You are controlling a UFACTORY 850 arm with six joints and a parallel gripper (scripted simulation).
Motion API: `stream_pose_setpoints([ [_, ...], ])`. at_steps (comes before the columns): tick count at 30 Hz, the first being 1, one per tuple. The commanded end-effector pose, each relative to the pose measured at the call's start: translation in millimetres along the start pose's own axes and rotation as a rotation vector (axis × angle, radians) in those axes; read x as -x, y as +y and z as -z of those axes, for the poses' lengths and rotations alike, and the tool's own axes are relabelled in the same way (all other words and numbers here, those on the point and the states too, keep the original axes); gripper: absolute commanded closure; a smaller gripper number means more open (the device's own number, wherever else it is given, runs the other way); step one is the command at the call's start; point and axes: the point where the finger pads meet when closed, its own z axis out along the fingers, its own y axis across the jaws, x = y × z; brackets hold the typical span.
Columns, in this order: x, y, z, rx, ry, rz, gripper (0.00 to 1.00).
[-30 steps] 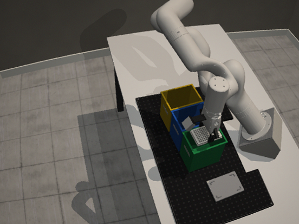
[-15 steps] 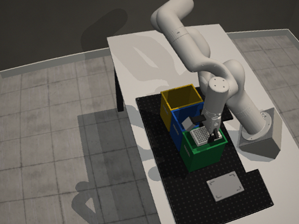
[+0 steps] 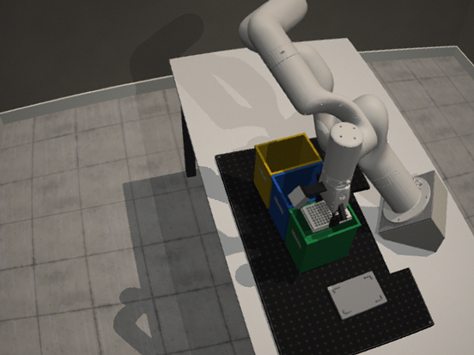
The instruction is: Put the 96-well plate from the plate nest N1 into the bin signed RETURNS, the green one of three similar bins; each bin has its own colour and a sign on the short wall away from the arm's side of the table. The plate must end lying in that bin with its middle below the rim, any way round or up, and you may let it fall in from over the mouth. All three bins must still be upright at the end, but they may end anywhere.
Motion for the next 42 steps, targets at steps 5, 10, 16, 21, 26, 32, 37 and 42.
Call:
stream_pose_setpoints([
  [5,-0.3,-0.3,-1.0,-0.001,0.0,-0.001,0.0],
  [10,-0.4,-0.3,-1.1,-0.001,0.0,-0.001,0.0],
  [16,-0.4,-0.4,-1.0,-0.001,0.0,-0.001,0.0],
  [21,-0.4,-0.4,-1.0,-0.001,0.0,-0.001,0.0],
  [26,-0.4,-0.4,-1.0,-0.001,0.0,-0.001,0.0],
  [32,-0.4,-0.4,-1.0,-0.001,0.0,-0.001,0.0],
  [37,-0.4,-0.4,-1.0,-0.001,0.0,-0.001,0.0],
  [42,-0.4,-0.4,6.9,-0.001,0.0,-0.001,0.0],
])
